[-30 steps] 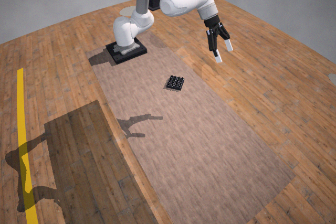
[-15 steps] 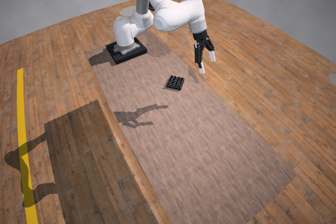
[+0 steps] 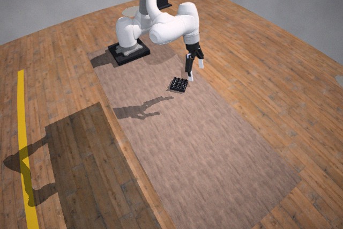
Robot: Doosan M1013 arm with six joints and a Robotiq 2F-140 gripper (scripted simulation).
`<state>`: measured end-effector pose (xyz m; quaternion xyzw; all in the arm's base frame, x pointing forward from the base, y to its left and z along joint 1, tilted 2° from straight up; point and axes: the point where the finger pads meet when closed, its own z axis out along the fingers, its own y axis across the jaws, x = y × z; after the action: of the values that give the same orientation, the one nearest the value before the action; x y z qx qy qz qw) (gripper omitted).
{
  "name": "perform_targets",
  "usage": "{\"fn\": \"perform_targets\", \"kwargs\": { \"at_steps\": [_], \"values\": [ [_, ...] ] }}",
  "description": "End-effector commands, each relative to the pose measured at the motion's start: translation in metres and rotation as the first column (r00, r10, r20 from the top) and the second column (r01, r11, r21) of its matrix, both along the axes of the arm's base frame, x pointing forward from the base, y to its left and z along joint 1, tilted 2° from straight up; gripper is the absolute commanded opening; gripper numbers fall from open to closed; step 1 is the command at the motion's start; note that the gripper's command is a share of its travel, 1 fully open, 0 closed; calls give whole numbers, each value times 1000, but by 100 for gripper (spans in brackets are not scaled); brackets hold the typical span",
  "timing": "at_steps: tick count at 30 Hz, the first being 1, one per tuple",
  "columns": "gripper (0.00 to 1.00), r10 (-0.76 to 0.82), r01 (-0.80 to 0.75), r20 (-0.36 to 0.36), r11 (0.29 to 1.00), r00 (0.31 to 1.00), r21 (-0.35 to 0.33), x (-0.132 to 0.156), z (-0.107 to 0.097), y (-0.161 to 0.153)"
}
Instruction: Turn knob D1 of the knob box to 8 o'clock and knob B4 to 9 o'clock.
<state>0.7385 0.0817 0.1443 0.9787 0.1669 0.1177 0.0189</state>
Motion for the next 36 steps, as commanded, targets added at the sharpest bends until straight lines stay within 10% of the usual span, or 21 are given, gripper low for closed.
{"fn": "perform_targets", "kwargs": {
  "at_steps": [1, 17, 36],
  "values": [
    [100, 10, -10, -60, 1000, 998, -7, -33, -26, -8],
    [100, 42, -46, -257, 999, 965, -11, -150, -98, -30],
    [100, 43, -47, -261, 999, 964, -10, -152, -99, -30]
  ]
}}
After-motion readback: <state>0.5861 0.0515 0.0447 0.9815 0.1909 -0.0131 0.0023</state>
